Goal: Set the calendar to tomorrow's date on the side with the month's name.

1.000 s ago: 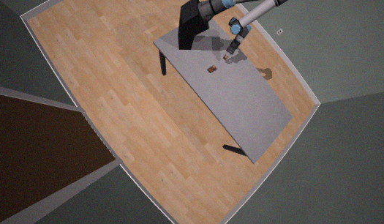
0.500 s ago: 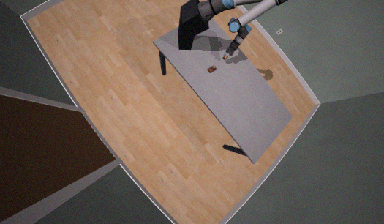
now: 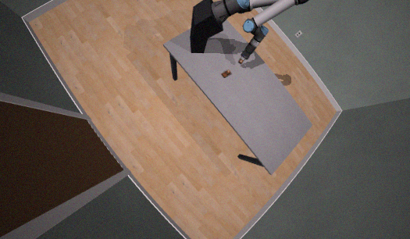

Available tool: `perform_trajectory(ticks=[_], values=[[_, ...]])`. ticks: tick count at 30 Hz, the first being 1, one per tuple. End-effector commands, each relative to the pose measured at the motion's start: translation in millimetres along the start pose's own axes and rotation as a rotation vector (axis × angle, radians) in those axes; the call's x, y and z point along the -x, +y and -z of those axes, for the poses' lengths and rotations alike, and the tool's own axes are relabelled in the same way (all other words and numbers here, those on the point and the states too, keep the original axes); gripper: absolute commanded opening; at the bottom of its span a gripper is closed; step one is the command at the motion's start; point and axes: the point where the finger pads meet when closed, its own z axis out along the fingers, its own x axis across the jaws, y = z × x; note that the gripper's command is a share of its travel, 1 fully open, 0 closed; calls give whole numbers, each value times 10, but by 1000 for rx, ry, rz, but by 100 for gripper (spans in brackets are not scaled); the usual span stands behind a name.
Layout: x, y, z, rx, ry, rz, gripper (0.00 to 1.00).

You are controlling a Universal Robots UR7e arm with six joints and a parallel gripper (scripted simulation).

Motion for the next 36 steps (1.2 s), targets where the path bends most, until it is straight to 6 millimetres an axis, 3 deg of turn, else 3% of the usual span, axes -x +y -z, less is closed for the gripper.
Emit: perform_trajectory(ticks=[1, 36], values=[[-4, 0, 4, -11, 2, 1, 60], [-4, 30, 0, -273, 2, 1, 60]])
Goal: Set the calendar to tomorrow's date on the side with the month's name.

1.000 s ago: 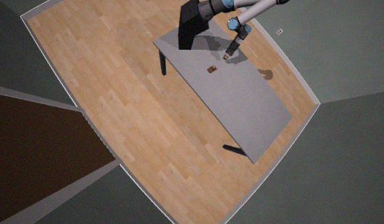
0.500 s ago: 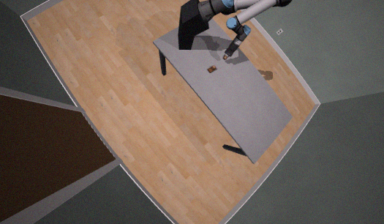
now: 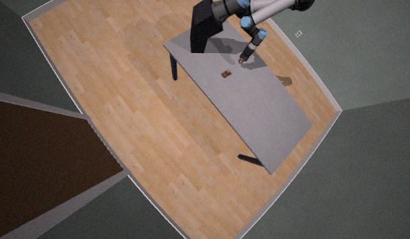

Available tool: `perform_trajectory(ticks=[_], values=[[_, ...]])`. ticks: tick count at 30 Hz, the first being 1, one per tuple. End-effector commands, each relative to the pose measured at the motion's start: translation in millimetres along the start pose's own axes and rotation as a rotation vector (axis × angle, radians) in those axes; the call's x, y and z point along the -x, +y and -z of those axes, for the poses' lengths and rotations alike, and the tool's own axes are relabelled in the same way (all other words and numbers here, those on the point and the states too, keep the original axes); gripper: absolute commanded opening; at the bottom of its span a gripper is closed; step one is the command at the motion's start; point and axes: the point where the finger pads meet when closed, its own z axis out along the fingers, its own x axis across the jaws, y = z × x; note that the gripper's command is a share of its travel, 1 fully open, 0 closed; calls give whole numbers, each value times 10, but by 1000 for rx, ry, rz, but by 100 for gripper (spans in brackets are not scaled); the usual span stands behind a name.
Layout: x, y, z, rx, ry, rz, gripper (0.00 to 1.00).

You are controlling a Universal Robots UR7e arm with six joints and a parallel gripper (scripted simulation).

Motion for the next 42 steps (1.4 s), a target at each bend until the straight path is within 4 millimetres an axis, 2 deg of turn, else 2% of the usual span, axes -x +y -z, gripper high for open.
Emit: perform_trajectory(ticks=[1, 9, 27, 42], values=[[-7, 1, 6, -21, 3, 1, 60], [6, 2, -4, -41, -4, 4, 60], [2, 27, -4, -271, -1, 3, 60], [1, 31, -6, -297, -1, 3, 60]])
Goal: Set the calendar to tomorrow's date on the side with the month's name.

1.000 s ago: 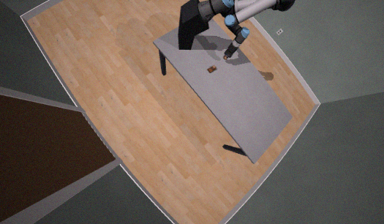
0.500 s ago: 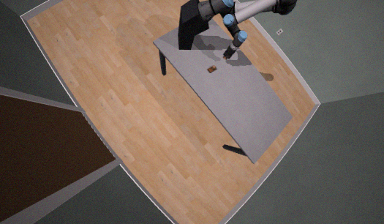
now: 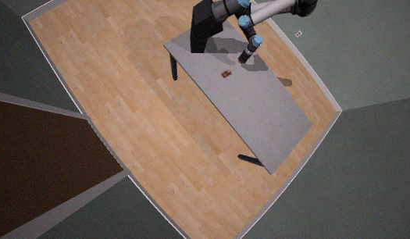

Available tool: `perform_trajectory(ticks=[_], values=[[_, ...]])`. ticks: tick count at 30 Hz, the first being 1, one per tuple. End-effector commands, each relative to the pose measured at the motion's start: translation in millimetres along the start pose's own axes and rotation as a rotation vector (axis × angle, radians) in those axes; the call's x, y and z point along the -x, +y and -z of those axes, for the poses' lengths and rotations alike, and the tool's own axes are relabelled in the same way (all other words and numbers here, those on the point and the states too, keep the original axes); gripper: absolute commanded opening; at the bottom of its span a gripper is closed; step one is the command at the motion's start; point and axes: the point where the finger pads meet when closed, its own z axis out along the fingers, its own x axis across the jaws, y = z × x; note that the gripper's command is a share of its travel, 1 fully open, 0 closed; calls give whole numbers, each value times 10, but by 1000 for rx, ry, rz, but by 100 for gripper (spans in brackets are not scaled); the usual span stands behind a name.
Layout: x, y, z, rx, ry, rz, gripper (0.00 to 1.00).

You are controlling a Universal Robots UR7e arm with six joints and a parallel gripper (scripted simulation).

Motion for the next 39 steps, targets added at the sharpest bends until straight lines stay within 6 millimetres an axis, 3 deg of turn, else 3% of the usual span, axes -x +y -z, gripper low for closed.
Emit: perform_trajectory(ticks=[1, 25, 39], values=[[7, 3, -6, -18, -5, 2, 60], [10, 26, -11, -236, -7, 2, 60], [-4, 30, 0, -260, 1, 0, 60]])
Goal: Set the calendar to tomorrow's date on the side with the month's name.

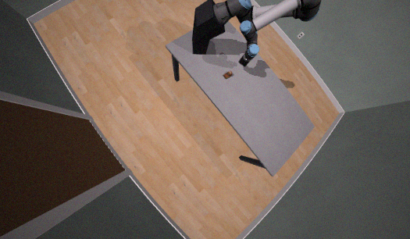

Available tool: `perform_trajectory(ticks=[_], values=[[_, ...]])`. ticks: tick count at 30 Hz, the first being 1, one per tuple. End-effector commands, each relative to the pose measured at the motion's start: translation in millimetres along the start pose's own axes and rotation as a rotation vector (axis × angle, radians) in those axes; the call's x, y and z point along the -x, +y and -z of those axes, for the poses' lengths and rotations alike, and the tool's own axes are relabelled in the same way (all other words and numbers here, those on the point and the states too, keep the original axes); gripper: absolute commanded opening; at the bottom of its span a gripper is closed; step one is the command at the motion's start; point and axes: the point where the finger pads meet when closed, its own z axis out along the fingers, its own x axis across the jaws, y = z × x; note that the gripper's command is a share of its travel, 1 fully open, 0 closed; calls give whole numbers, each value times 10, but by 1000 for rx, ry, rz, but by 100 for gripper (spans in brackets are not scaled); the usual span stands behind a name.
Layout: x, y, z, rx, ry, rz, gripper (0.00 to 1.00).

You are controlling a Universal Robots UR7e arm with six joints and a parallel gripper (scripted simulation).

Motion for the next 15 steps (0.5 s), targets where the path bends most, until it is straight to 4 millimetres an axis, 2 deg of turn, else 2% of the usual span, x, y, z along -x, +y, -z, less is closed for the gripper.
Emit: perform_trajectory(ticks=[1, 15], values=[[-3, 1, 3, -6, 0, 1, 60], [15, 16, -12, -49, -9, 2, 60]])
